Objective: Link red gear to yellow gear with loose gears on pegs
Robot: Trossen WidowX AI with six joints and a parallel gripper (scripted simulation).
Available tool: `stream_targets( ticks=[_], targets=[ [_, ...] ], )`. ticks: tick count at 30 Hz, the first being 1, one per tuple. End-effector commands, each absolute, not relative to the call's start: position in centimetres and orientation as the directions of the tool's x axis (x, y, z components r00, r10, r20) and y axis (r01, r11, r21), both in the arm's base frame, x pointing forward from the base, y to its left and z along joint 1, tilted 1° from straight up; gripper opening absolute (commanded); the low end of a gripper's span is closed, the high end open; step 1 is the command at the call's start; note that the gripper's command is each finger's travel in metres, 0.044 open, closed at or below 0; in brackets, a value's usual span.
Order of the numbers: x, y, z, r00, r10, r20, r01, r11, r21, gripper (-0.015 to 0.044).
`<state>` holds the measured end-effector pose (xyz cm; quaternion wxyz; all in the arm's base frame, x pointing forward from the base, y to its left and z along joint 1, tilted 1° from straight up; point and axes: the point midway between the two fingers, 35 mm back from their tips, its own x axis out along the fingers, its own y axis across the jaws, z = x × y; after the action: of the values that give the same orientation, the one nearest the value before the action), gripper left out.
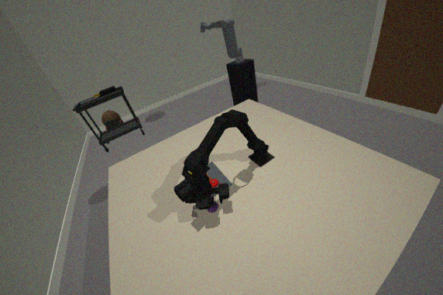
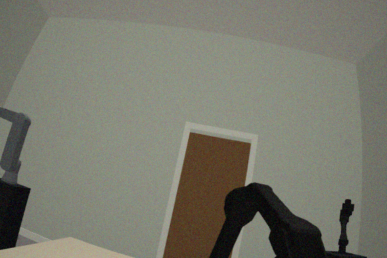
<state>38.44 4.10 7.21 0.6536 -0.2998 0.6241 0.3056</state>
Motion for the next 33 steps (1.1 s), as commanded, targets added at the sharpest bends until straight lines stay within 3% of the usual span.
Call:
stream_targets(
  ticks=[1,15,23,33],
  targets=[
    [38.3,4.1,7.0,0.03,0.027,-0.999,-0.776,0.63,-0.006,0.044],
    [38.3,4.1,7.0,0.03,0.027,-0.999,-0.776,0.63,-0.006,0.0072],
    [38.3,4.1,7.0,0.03,0.027,-0.999,-0.776,0.63,-0.006,0.0],
    [38.6,4.3,8.4,0.034,0.031,-0.999,-0.78,0.625,-0.007,0.0]
  ],
)
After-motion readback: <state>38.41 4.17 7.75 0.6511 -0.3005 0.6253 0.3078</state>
